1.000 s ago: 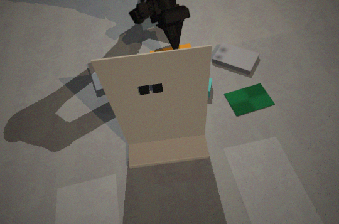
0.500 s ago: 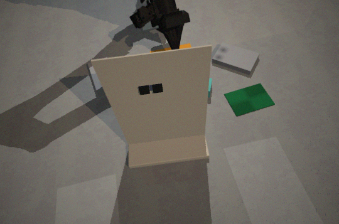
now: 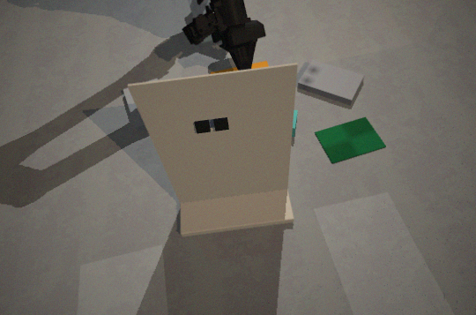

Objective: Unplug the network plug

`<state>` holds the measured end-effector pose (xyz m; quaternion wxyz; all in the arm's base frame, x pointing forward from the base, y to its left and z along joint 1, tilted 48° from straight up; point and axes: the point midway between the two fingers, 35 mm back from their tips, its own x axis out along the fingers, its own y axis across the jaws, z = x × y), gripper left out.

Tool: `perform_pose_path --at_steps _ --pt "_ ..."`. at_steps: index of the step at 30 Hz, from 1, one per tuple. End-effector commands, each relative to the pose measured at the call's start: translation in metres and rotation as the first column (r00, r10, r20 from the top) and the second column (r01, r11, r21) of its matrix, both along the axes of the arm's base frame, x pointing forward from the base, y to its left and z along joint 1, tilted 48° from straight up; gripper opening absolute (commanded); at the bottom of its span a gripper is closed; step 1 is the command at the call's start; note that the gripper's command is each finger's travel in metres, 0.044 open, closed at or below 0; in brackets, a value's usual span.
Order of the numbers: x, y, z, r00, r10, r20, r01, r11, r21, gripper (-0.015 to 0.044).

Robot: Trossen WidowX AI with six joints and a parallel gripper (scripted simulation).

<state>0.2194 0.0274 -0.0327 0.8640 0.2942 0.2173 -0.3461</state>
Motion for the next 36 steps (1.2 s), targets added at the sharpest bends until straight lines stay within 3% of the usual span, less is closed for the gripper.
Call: perform_pose_path --at_steps 1,36 --pt "-0.0021 -0.0047 -0.004 1.0 0.002 -0.012 -0.002 1.0 -0.007 0.0" --pt "0.002 -0.0127 -0.0047 1.0 0.001 -0.002 -0.001 1.0 -0.008 0.0"
